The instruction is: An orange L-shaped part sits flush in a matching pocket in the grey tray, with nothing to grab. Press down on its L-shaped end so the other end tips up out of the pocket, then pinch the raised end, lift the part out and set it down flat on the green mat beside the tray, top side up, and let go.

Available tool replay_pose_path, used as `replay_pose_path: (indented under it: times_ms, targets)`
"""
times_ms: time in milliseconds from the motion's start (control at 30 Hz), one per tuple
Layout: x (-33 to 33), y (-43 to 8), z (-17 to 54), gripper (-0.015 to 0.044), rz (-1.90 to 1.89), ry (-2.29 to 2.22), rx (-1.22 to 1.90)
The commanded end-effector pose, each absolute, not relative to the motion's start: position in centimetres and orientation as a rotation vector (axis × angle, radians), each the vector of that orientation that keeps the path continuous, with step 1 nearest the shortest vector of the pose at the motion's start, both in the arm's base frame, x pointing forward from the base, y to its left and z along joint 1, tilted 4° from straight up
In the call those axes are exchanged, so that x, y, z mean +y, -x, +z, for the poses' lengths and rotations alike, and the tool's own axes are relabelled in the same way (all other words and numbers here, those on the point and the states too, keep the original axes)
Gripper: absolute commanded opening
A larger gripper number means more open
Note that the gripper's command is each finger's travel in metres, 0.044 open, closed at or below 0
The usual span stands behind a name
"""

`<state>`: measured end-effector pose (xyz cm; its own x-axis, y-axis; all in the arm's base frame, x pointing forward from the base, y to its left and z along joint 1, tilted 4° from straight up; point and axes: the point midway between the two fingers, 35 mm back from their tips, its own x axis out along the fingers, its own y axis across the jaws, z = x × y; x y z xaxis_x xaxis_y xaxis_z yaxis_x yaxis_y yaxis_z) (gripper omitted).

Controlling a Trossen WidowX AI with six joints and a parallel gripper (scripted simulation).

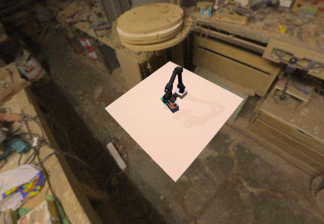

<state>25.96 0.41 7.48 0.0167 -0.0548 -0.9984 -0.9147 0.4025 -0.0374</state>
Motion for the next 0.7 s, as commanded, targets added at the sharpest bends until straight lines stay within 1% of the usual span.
replay_pose_path:
  times_ms: [0,667]
  targets:
    - [0.3,-25.8,6.7,0.028,0.86,0.947,1.404]
    - [0.1,-25.7,3.4,0.028,0.86,0.947,1.405]
